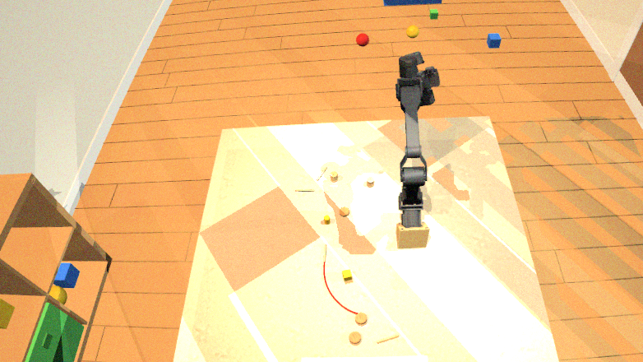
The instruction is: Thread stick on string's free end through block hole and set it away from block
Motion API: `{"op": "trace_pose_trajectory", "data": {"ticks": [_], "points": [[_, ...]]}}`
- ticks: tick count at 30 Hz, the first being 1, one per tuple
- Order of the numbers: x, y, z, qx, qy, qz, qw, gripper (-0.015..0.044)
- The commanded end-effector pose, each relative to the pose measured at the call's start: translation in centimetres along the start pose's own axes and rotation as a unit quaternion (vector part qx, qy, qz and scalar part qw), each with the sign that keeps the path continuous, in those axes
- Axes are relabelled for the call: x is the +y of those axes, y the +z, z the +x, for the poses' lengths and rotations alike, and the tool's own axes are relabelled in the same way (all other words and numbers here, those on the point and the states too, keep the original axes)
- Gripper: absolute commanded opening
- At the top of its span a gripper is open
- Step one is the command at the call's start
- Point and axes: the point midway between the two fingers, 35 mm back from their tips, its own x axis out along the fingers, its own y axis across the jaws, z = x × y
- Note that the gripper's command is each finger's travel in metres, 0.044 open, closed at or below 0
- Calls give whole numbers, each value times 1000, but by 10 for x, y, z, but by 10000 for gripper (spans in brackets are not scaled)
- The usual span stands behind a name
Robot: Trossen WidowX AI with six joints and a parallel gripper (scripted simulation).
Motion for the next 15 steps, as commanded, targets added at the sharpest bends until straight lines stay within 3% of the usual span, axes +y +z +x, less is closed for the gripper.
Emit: {"op": "trace_pose_trajectory", "data": {"ticks": [1,7,15], "points": [[0,0,0,0,0,0,1000,426],[-22,-33,38,68,-47,-9,997,440],[-58,-105,91,202,-97,-143,964,440]]}}
